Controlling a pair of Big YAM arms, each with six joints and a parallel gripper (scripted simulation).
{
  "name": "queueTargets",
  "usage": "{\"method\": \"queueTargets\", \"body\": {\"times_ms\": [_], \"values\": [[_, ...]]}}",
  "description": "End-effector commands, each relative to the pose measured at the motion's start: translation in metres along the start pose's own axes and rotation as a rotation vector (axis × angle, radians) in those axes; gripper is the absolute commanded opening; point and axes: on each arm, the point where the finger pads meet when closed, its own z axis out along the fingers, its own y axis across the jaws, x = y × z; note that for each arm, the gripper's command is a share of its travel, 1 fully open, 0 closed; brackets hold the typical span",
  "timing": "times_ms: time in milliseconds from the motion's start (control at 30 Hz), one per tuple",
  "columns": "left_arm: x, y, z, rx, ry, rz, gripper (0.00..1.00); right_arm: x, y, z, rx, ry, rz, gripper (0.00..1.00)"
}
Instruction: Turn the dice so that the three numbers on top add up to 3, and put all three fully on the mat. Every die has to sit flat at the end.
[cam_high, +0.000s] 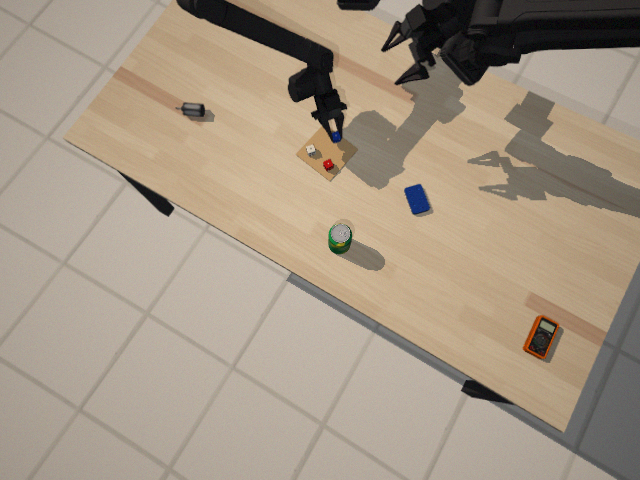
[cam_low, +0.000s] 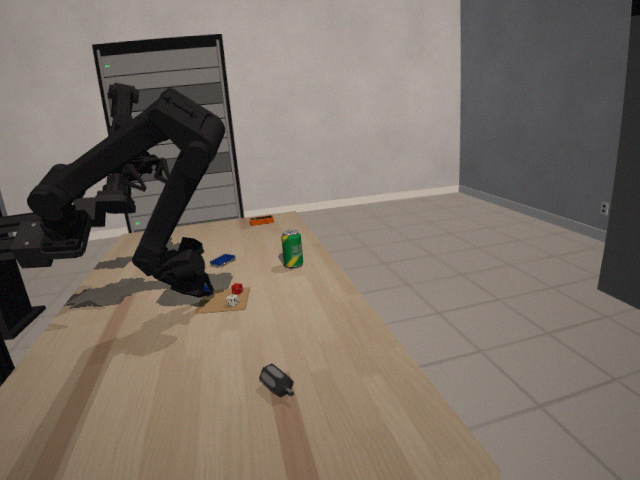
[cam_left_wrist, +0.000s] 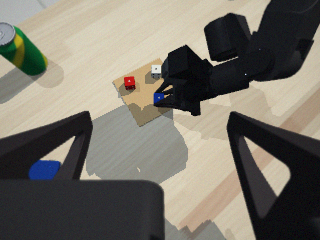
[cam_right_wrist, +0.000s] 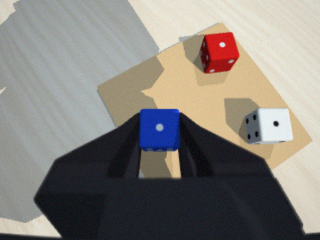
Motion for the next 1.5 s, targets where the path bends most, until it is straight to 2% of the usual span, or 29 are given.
{"method": "queueTargets", "body": {"times_ms": [0,500,633,800,1467], "values": [[-0.038,-0.009,-0.006,0.023,-0.069,-0.035,1.0,0.001,-0.021,0.006,0.031,-0.013,-0.029,0.19],[-0.038,-0.009,-0.006,0.023,-0.069,-0.035,1.0,0.014,-0.012,0.017,0.014,-0.014,-0.005,0.19],[-0.038,-0.009,-0.006,0.023,-0.069,-0.035,1.0,0.011,-0.019,0.016,0.029,-0.017,-0.011,0.19],[-0.038,-0.009,-0.006,0.023,-0.069,-0.035,1.0,0.017,0.009,0.006,-0.003,-0.002,-0.008,0.19],[-0.038,-0.009,-0.006,0.023,-0.069,-0.035,1.0,0.02,0.017,0.002,-0.012,0.006,0.013,0.19]]}}
